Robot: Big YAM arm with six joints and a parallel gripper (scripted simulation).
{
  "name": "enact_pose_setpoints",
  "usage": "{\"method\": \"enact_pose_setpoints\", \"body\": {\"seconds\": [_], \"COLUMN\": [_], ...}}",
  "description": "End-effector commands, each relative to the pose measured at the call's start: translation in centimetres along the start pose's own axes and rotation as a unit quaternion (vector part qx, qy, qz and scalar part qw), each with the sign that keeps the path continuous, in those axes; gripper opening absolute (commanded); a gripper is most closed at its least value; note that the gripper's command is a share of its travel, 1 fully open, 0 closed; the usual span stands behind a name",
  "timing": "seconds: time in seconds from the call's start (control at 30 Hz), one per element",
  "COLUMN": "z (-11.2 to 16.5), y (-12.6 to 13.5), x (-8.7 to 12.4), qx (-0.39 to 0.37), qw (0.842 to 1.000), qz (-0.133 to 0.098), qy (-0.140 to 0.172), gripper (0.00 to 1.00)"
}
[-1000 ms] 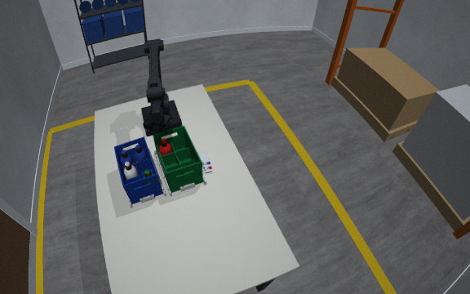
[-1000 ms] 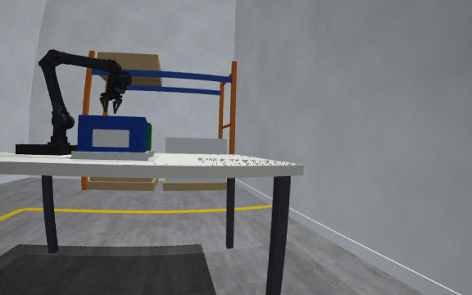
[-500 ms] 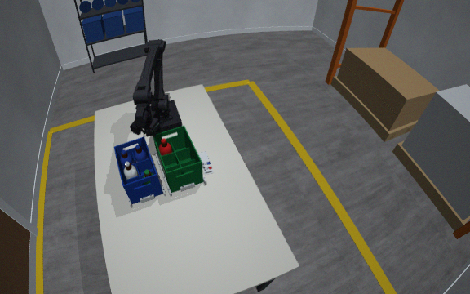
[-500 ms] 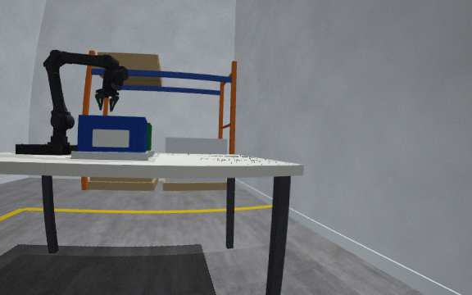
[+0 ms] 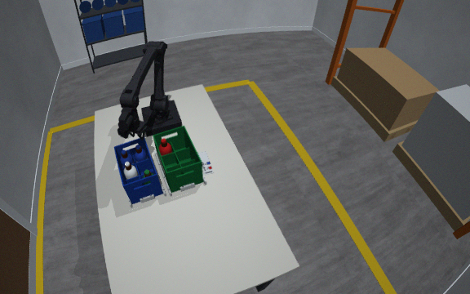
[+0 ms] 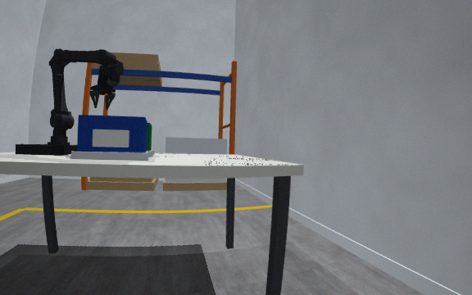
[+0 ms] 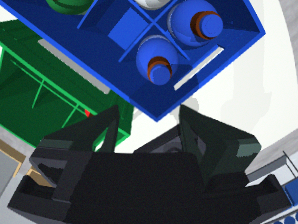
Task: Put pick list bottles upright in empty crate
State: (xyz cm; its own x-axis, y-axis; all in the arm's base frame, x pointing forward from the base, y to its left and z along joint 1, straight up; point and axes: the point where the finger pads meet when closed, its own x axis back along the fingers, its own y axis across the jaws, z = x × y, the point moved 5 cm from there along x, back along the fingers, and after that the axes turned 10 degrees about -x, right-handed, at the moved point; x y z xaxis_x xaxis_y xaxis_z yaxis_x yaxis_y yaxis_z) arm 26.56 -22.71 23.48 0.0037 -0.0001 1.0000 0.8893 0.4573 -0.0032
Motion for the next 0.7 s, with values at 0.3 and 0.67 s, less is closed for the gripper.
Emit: {"method": "enact_pose_setpoints", "body": {"seconds": [0.3, 0.67], "z": [-1.4, -1.3], "y": [-0.5, -0.6], "x": [0.4, -1.2], "qx": [0.02, 0.017], "qw": [1.0, 1.0], "qz": [-0.007, -0.005], "qy": [-0.013, -0.007], "gripper": [0.61, 0.61]}}
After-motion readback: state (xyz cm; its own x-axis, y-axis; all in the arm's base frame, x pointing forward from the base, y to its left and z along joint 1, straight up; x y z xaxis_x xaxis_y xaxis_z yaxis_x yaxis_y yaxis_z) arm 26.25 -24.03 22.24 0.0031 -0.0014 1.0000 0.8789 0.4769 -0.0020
